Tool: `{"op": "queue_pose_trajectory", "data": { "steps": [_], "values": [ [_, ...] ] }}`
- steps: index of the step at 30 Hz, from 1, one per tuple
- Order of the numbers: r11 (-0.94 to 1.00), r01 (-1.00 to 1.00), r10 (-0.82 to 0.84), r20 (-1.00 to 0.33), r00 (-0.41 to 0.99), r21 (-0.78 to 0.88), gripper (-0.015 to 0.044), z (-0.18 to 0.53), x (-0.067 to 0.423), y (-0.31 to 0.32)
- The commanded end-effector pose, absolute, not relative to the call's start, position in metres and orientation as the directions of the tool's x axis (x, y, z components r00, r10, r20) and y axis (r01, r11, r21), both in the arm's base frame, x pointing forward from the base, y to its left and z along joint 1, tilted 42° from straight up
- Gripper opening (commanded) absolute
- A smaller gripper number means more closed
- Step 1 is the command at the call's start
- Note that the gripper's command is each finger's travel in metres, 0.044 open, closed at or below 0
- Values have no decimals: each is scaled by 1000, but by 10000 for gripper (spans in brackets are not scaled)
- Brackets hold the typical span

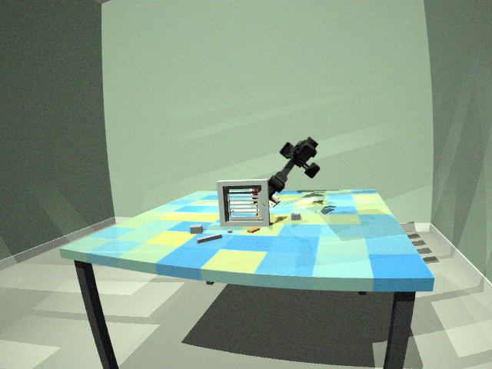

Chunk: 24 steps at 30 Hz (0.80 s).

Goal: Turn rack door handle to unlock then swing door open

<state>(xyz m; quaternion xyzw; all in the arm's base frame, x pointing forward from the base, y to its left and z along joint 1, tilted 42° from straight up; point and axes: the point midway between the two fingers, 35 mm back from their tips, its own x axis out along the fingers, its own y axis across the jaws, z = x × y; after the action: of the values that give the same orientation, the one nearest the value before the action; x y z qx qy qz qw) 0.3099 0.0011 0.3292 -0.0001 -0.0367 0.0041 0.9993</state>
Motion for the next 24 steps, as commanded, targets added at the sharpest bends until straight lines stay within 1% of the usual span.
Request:
{"op": "queue_pose_trajectory", "data": {
  "steps": [1, 4, 5, 15, 24],
  "values": [
    [1000, -8, 8, 68, 998, -3, 374, 328, 311, 1],
    [999, -5, 5, -5, 1000, -33, 295, 318, 319, -6],
    [999, -6, 4, -37, 999, -45, 284, 313, 322, -9],
    [992, -53, 12, -338, 941, -113, 284, 268, 343, -38],
    [989, -123, 55, -564, 824, -83, 284, 230, 346, -62]
  ]
}}
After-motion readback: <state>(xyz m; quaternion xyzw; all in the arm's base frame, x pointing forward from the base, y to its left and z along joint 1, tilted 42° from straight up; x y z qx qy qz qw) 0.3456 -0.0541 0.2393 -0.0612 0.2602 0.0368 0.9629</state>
